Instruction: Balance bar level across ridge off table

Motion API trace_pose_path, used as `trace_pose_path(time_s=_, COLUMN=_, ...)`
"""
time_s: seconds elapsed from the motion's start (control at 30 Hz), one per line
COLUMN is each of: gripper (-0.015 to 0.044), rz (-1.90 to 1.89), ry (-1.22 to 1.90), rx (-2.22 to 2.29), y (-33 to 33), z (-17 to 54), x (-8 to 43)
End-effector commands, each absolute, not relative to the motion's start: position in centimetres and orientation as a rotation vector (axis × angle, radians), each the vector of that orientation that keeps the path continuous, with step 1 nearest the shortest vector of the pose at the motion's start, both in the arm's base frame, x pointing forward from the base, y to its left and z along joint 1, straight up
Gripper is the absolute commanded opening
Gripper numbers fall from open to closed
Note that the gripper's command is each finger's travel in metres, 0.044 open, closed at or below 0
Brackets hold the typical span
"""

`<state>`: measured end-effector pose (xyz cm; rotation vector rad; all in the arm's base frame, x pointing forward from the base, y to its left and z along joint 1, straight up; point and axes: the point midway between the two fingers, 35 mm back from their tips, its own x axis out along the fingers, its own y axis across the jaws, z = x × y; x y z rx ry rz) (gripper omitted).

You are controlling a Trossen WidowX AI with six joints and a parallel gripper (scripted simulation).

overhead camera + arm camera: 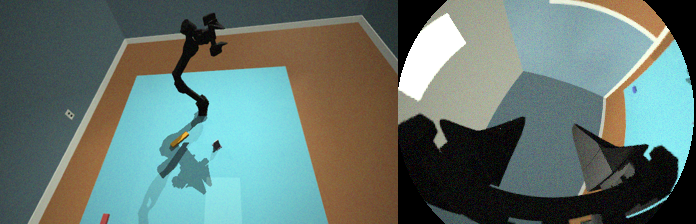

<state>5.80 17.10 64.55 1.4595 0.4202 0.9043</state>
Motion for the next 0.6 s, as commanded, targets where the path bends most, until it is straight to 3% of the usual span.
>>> trace_pose_path(time_s=0.0, gripper=0.0315, rz=0.906, ry=0.368, rx=1.395, y=18.1, z=64.2, x=5.7)
trace_pose_path(time_s=0.57, gripper=0.0315, rz=0.841, ry=0.209, rx=1.176, y=21.1, z=62.4, x=7.6)
